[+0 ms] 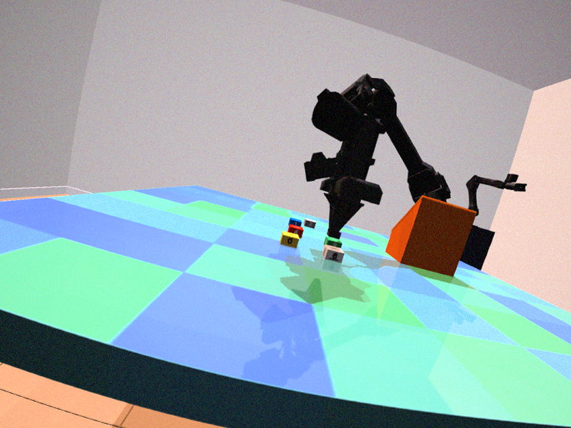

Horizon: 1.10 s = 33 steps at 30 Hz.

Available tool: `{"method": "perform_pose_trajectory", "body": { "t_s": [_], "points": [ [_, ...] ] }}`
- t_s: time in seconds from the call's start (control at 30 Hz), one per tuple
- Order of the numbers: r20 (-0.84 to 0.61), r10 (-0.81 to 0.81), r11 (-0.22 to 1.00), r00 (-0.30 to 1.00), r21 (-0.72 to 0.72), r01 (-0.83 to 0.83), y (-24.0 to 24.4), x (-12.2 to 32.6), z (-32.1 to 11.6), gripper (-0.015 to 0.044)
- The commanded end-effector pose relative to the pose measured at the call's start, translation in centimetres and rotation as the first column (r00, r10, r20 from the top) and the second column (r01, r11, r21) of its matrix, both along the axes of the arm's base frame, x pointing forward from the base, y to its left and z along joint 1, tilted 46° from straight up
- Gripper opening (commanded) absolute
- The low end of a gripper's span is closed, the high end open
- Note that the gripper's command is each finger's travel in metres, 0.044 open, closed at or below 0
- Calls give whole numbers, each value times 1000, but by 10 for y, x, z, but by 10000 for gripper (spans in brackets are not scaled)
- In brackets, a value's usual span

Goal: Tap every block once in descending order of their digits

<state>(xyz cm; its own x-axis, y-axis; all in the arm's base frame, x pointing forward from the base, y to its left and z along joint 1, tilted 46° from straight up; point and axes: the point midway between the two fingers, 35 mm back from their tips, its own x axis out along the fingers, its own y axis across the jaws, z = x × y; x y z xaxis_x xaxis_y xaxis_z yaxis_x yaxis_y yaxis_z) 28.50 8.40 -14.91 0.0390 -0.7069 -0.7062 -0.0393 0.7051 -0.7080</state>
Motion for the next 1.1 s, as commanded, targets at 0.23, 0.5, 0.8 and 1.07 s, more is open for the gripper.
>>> {"method": "perform_pose_trajectory", "body": {
  "t_s": [0.23,0.5,0.8,1.07],
  "points": [
    [-12,1,1000,1000,-12,-1,-18,-3,-15,20],
    [-12,0,1000,1000,-13,-1,-23,-3,-19,20],
    [-11,0,1000,1000,-10,0,-3,-3,-1,20],
    [-13,1,1000,1000,-8,-1,21,-3,21,20]
  ]
}}
